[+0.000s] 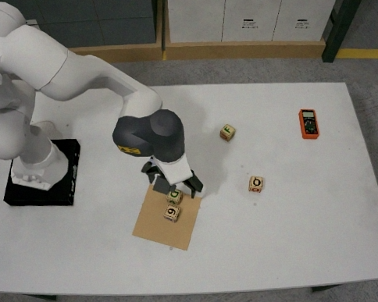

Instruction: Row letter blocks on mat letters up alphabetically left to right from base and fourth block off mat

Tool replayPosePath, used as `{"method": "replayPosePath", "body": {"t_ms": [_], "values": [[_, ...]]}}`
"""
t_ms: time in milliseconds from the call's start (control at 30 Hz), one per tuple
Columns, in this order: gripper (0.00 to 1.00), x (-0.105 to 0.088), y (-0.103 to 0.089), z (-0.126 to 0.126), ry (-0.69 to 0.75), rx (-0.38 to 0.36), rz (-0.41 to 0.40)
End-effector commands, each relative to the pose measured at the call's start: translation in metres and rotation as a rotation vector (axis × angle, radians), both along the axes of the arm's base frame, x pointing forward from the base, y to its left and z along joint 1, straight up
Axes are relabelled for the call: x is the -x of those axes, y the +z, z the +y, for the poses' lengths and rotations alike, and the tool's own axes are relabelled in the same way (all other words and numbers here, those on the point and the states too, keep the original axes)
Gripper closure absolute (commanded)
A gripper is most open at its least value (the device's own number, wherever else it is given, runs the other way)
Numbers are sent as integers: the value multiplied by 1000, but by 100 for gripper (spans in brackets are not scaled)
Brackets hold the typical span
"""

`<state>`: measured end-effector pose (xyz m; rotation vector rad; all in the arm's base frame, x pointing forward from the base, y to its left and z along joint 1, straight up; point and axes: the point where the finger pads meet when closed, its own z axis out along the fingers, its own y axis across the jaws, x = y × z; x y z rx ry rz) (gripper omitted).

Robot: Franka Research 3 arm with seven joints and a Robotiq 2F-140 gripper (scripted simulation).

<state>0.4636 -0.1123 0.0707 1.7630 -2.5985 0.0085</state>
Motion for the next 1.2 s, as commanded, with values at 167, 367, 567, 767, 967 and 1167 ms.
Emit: {"method": "replayPosePath", "body": {"t_ms": [167, 367, 567, 767, 967, 1167], "values": [[0, 8, 15, -60, -17, 1, -2], [45, 8, 15, -60, -17, 1, -2], [45, 8, 15, -60, -17, 1, -2], [45, 8, 15, -60, -17, 1, -2], [45, 8, 15, -60, -17, 1, -2], [45, 8, 15, -60, -17, 1, -2]]}}
